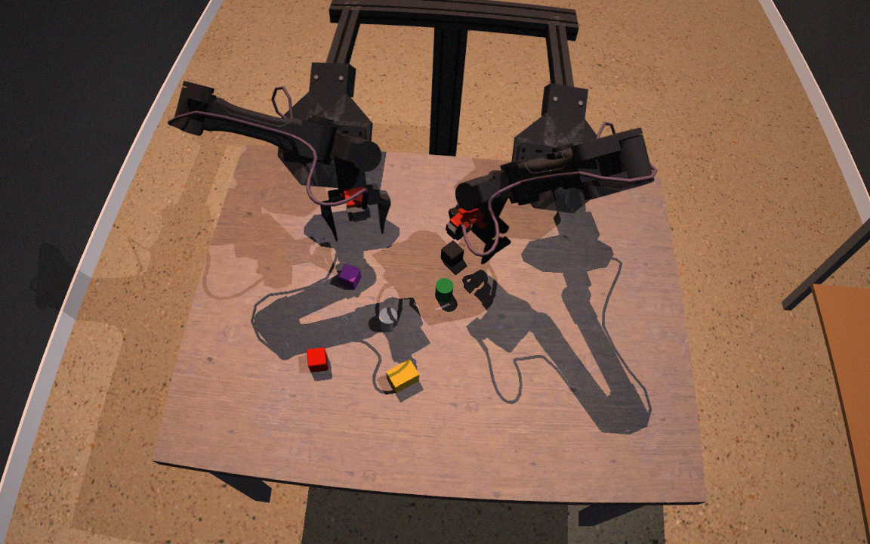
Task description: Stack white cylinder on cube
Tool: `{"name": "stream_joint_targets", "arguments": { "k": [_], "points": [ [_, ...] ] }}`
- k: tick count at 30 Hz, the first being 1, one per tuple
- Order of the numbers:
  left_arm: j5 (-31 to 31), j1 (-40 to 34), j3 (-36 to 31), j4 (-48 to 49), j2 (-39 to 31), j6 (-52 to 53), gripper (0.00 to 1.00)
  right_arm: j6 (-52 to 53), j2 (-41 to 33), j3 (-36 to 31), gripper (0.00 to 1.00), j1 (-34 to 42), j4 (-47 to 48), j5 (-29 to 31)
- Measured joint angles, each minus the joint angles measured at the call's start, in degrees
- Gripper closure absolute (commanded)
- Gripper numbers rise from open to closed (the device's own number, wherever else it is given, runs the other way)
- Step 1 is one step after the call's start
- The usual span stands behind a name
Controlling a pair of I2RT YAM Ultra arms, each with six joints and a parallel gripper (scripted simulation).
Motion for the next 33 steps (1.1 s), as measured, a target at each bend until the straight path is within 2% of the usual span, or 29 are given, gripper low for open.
{"name": "stream_joint_targets", "arguments": {
  "k": [6, 11, 20, 33],
  "points": [
    [-3.45, -8.76, -5.25, 2.19, 2.56, 3.54, 0.0, 1.36, -7.98, 0.0, 0.0, -5.55, -12.85, -4.63],
    [-5.18, -12.55, -7.1, 2.71, 3.67, 4.24, 0.0, 1.27, -13.55, 0.0, 0.0, -8.72, -19.52, -8.11],
    [-5.92, -13.0, -7.17, 3.06, 3.76, 4.26, 0.0, 1.25, -18.67, 0.0, 0.0, -9.68, -25.4, -10.1],
    [-6.05, -13.0, -7.17, 3.13, 3.76, 4.26, 0.0, 2.45, -19.3, 0.0, 0.0, -9.68, -28.04, -10.1]
  ]
}}
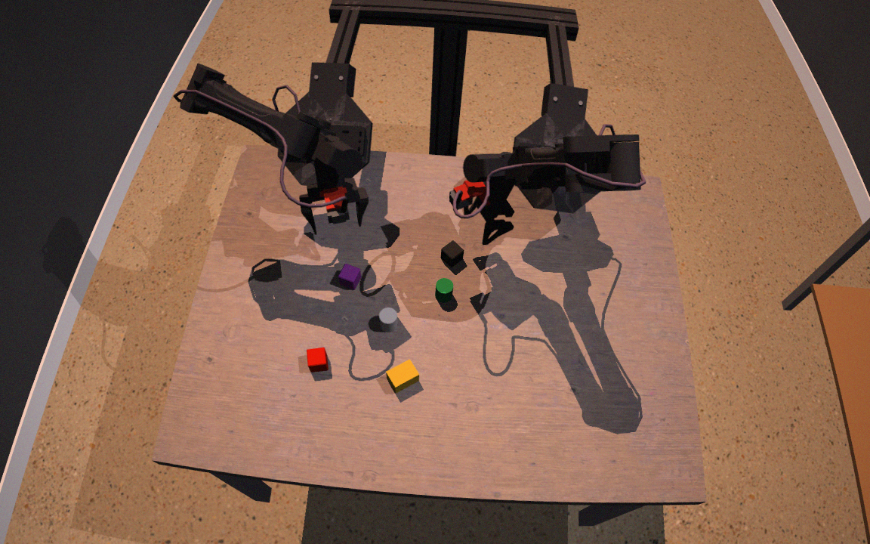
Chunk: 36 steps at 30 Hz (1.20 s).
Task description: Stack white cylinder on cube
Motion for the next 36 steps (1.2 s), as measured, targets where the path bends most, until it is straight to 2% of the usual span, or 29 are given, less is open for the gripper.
{"name": "stream_joint_targets", "arguments": {
  "k": [21, 36],
  "points": [
    [-0.02, 0.0, 0.0, 0.0, 0.0, 0.0, 0.0, -0.31, 0.0, -0.02, 0.0, 0.81, -0.09, -0.33],
    [-0.02, 0.0, 0.0, 0.0, 0.0, 0.0, 0.0, -11.91, 8.15, 1.66, 0.0, -2.16, 17.0, -4.85]
  ]
}}
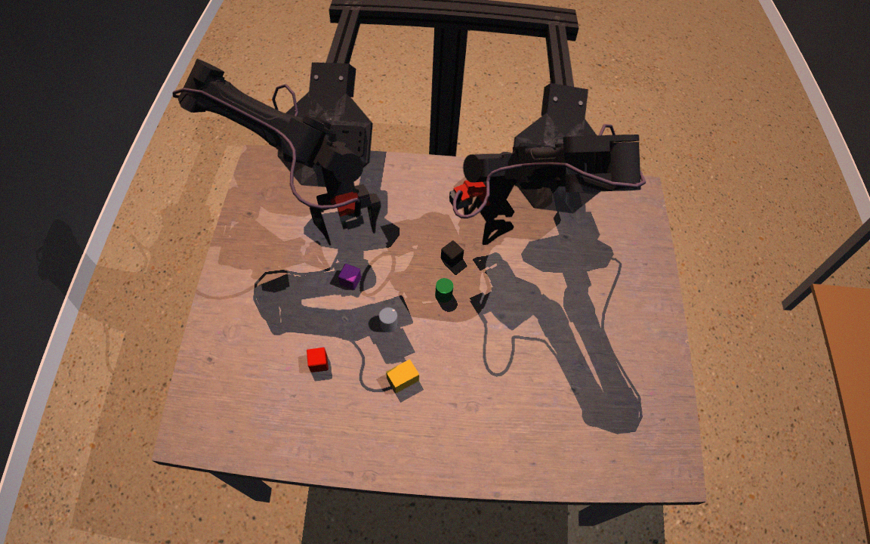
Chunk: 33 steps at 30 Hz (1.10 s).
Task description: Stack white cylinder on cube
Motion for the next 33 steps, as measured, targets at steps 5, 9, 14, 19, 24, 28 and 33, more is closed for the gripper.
{"name": "stream_joint_targets", "arguments": {
  "k": [5, 9, 14, 19, 24, 28, 33],
  "points": [
    [0.0, 0.0, 0.0, 0.0, 0.0, 0.0, 0.0, -4.63, 1.88, 2.67, 0.0, -3.21, 7.91, -2.47],
    [0.0, 0.0, 0.0, 0.0, 0.0, 0.0, 0.0, -7.78, 5.99, 4.63, 0.0, -7.54, 14.01, -4.98],
    [0.0, 0.0, 0.0, 0.0, 0.0, 0.0, 0.0, -10.27, 13.27, 6.51, 0.0, -11.15, 19.91, -8.02],
    [0.0, 0.0, 0.0, 0.0, 0.0, 0.0, 0.0, -12.26, 25.86, 9.68, 0.0, -14.29, 24.3, -10.91],
    [0.0, 0.0, 0.0, 0.0, 0.0, 0.0, 0.0, -13.62, 39.12, 12.66, 0.0, -16.26, 27.52, -12.98],
    [0.0, 0.0, 0.0, 0.0, 0.0, 0.0, 0.0, -14.29, 42.38, 12.85, 0.0, -16.79, 28.0, -13.92],
    [0.0, 0.0, 0.0, 0.0, 0.0, 0.0, 0.0, -14.6, 42.34, 12.87, 0.0, -16.85, 29.11, -14.21]
  ]
}}
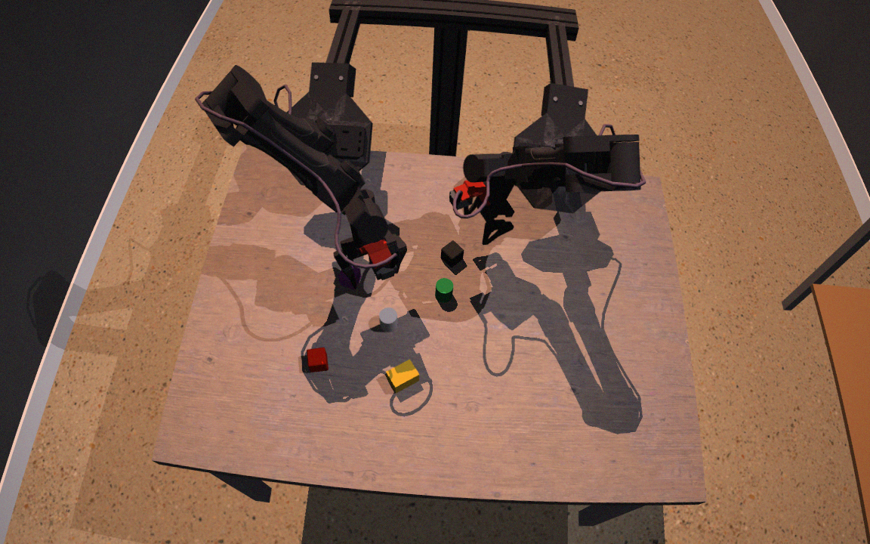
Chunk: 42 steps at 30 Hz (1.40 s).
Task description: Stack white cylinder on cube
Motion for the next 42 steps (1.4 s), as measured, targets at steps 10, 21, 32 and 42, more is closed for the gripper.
{"name": "stream_joint_targets", "arguments": {
  "k": [10, 21, 32, 42],
  "points": [
    [0.0, 0.0, 0.0, 0.0, 0.0, 0.0, 0.0, 0.0, 0.0, 0.0, 0.0, 0.0, 0.55, -0.15],
    [-0.02, 0.0, -0.02, 0.04, 0.0, -0.04, 0.23, 0.0, 0.0, 0.0, 0.0, 0.0, 0.61, -0.15],
    [5.77, 6.69, 6.16, -5.55, 0.59, -10.75, 0.36, 0.0, 0.0, 0.0, 0.0, 0.0, 0.61, -0.15],
    [14.86, 23.04, 24.9, -12.83, 4.5, -27.23, 0.36, 0.0, 0.0, 0.0, 0.0, 0.0, 0.61, -0.15]
  ]
}}
